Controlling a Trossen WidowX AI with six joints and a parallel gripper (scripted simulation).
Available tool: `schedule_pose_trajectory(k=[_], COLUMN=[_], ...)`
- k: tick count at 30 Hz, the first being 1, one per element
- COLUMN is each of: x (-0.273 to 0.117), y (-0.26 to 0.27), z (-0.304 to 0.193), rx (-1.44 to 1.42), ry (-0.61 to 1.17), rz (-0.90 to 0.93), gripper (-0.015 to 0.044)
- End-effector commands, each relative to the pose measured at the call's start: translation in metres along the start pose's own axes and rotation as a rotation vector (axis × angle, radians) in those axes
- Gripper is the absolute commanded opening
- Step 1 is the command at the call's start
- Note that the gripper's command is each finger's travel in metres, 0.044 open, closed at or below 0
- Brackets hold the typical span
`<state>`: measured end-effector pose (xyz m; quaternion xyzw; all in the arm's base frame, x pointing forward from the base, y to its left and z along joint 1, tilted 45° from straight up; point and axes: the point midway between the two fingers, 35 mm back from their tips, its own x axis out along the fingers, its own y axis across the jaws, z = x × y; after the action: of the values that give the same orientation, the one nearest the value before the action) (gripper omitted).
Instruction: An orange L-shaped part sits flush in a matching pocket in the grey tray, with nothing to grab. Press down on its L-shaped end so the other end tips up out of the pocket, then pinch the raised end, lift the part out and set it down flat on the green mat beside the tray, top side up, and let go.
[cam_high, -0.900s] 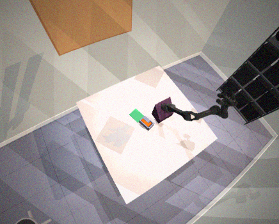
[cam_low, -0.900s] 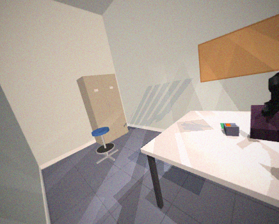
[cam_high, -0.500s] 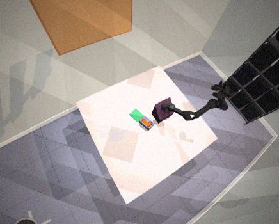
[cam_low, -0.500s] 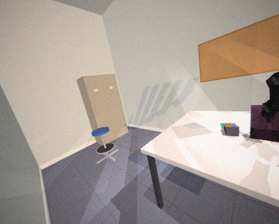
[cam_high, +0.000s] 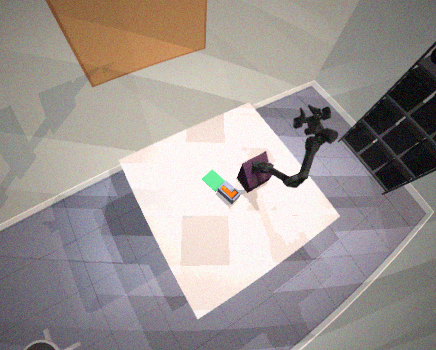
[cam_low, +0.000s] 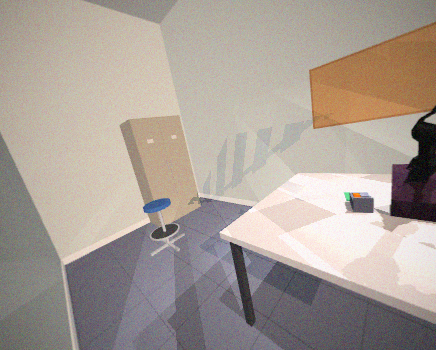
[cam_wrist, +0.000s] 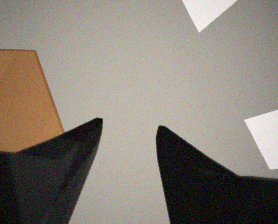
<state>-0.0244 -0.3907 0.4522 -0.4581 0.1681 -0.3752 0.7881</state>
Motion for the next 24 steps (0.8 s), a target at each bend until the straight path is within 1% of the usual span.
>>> schedule_pose_trajectory(k=[1,4,7,10,13,16,18,21,24], x=[0.039,0.071,0.095,0.109,0.111,0.103,0.091,0.064,0.027], y=[0.047,0.1,0.156,0.213,0.27,0.327,0.364,0.416,0.464], z=[0.017,0.035,0.06,0.087,0.117,0.148,0.17,0.199,0.224], rx=[0.157,0.299,0.423,0.534,0.627,0.697,0.729,0.761,0.758], ry=[-0.064,-0.111,-0.144,-0.157,-0.155,-0.137,-0.117,-0.071,-0.01], rz=[0.106,0.237,0.385,0.541,0.71,0.886,1.007,1.196,1.382], gripper=[0.018,0.018,0.018,0.018,0.018,0.018,0.018,0.018,0.018])
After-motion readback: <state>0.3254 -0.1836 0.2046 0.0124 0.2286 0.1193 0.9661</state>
